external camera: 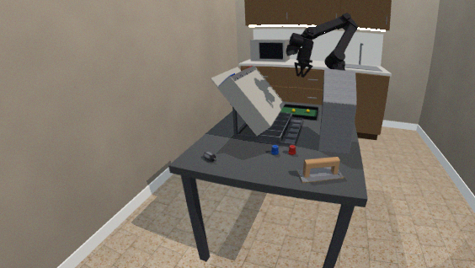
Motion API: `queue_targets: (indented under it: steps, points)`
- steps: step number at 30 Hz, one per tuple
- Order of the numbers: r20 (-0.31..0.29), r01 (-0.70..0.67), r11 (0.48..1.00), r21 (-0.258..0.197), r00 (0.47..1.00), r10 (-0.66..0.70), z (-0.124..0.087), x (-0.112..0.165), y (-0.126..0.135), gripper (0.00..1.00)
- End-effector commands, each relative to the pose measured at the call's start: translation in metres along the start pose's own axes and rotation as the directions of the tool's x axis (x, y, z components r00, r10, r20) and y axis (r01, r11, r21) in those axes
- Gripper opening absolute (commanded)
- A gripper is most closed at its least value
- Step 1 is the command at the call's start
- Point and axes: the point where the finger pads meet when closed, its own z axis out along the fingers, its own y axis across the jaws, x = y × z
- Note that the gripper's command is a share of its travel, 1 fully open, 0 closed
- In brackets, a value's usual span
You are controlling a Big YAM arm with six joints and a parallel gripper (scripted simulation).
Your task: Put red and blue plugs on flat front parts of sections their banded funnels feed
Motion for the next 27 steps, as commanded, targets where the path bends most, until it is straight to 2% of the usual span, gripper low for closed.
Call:
queue_targets:
  steps: [1, 6, 13, 15, 27]
  points:
    - [0.0, -0.146, 0.989, 0.016, 0.989, 0.146, -0.007, -0.033, -0.012, 1.0]
    - [-0.068, -0.209, 0.976, 0.064, 0.975, 0.213, 0.004, -0.033, -0.014, 1.0]
    - [-0.128, -0.276, 0.953, 0.127, 0.948, 0.292, 0.017, -0.034, -0.016, 1.0]
    - [-0.128, -0.276, 0.953, 0.127, 0.948, 0.292, 0.017, -0.034, -0.016, 1.0]
    - [-0.176, -0.336, 0.92, 0.203, 0.912, 0.371, 0.033, -0.035, -0.017, 1.0]
